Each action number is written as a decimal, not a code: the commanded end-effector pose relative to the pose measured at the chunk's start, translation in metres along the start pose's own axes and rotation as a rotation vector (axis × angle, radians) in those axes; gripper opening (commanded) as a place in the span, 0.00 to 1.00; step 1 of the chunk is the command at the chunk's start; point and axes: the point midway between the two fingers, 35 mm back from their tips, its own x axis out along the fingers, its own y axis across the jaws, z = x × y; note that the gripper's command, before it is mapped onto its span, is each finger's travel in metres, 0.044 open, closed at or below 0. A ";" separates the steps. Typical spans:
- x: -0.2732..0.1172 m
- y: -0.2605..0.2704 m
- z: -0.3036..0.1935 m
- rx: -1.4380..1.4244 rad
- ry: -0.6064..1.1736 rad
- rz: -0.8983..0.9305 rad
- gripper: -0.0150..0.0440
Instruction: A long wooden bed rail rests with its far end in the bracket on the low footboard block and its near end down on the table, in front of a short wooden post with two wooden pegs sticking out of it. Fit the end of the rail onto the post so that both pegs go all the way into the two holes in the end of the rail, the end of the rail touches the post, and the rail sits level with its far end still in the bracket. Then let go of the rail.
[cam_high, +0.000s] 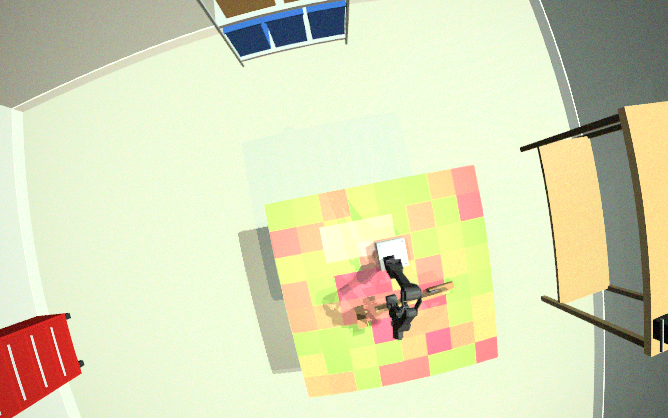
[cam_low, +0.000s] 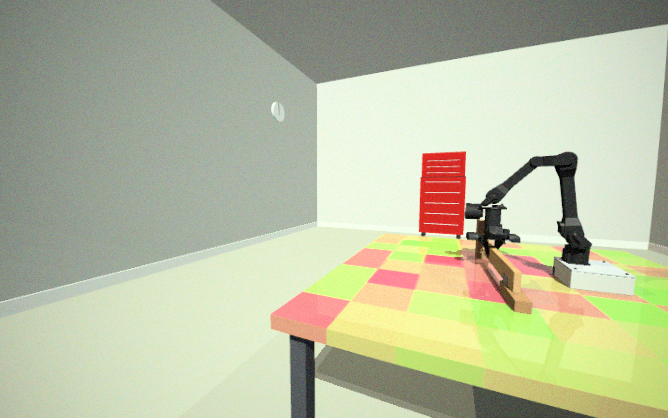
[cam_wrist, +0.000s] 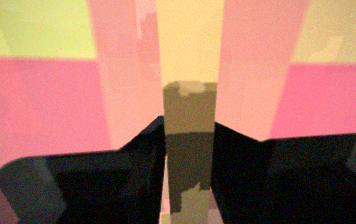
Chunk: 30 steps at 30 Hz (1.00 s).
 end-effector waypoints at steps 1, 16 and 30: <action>-0.003 -0.003 -0.003 -0.005 0.004 -0.008 0.25; -0.005 -0.005 -0.007 -0.005 0.005 -0.009 0.25; -0.006 -0.007 -0.011 -0.005 0.005 -0.009 0.25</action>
